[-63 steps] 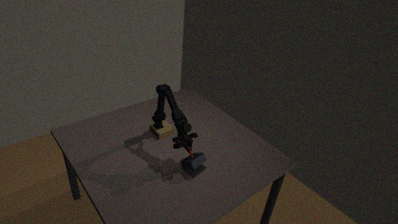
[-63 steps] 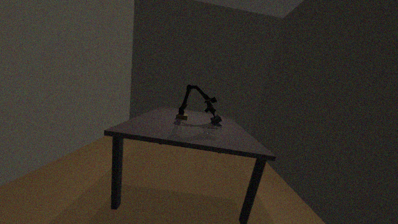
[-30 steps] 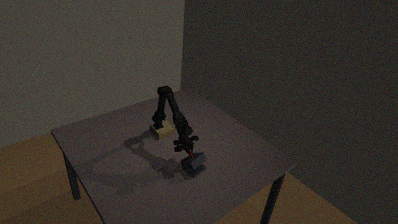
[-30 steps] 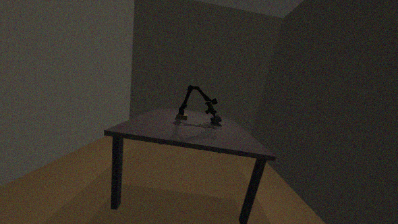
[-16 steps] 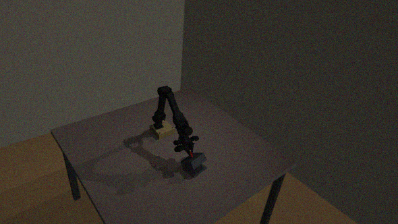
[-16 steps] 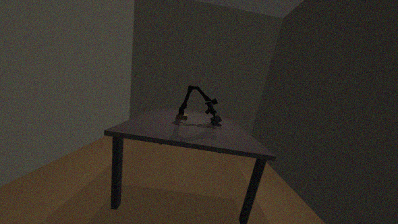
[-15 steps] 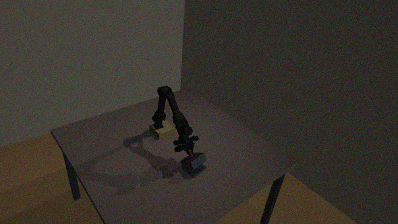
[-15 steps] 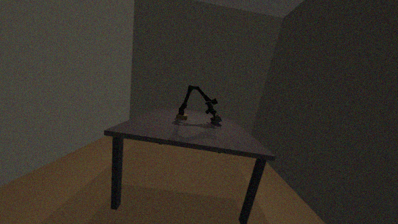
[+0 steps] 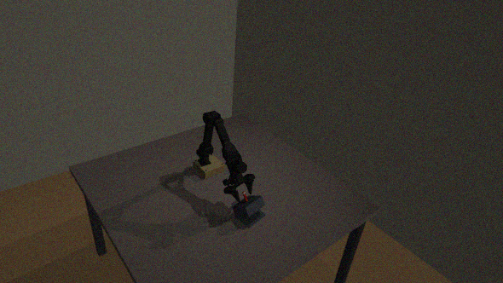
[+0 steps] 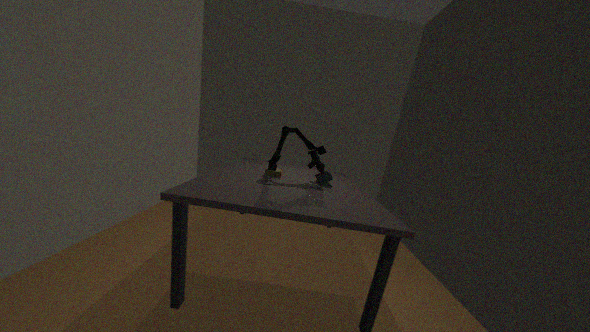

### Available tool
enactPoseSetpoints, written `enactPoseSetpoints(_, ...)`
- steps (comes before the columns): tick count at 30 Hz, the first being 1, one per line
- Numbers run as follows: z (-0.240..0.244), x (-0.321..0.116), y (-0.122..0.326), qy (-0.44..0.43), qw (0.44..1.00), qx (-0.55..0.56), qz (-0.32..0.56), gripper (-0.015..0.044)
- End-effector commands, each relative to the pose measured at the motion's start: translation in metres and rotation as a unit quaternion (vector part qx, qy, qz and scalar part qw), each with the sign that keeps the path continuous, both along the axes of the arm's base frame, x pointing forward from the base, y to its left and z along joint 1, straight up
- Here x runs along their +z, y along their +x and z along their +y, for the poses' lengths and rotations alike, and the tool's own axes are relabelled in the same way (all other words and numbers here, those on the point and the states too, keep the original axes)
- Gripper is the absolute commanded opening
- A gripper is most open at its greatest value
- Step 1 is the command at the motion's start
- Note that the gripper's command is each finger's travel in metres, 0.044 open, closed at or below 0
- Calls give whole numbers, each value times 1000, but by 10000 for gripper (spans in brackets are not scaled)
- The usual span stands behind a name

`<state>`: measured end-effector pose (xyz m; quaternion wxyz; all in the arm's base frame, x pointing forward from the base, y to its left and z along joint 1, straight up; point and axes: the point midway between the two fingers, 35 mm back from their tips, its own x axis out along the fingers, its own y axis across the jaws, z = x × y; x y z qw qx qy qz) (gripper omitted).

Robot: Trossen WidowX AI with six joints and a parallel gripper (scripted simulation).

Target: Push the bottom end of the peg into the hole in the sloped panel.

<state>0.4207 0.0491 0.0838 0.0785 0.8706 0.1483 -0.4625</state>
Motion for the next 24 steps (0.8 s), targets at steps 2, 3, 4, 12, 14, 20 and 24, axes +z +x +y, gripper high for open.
enactPoseSetpoints(2,-2,9,-3,0,1000,0,-4,440)
enactPoseSetpoints(3,-2,10,-3,0,1000,0,-3,440)
enactPoseSetpoints(4,-2,12,-4,0,1000,0,-3,440)
enactPoseSetpoints(12,-5,24,-11,0,1000,-1,-3,440)
enactPoseSetpoints(14,-6,26,-13,0,1000,-1,-3,440)
enactPoseSetpoints(20,-8,35,-18,0,1000,-1,-3,440)
enactPoseSetpoints(24,-9,41,-22,0,1000,-2,-3,440)
